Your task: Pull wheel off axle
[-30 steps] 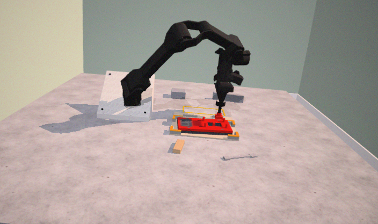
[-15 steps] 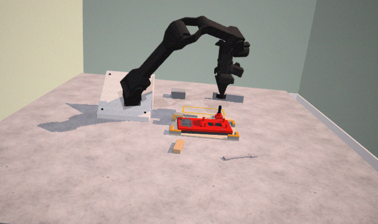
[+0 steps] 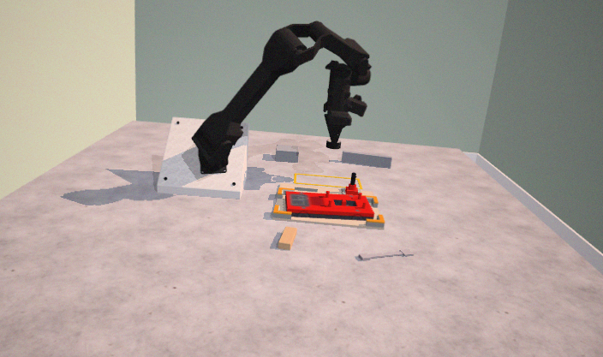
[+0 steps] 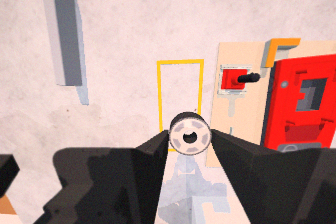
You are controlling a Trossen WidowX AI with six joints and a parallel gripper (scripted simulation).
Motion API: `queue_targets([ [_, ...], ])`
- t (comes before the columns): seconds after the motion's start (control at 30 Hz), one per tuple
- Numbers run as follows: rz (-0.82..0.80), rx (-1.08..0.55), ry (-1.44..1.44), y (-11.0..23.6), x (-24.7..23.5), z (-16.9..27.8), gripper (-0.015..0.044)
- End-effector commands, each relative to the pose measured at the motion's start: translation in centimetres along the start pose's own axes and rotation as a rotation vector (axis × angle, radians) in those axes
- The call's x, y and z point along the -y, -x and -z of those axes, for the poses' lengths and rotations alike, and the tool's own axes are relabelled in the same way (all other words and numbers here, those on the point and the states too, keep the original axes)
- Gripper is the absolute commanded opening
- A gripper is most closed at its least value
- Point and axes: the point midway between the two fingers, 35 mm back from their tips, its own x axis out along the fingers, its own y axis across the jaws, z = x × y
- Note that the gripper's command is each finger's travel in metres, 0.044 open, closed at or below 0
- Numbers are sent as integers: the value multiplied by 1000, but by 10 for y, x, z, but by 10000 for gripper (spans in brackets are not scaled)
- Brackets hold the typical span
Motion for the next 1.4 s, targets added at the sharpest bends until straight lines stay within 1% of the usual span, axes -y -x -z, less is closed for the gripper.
queue_targets([
  [0.0, 1, -9, -15, -3, -5, 5, 0],
  [0.4, 1, -8, -16, -32, -5, 4, 0],
  [0.8, 3, -8, -16, -103, -4, 5, 0],
  [1.07, 4, -8, -16, -107, -4, 5, 0],
  [1.37, -1, -8, -21, -103, -5, 5, 236],
])
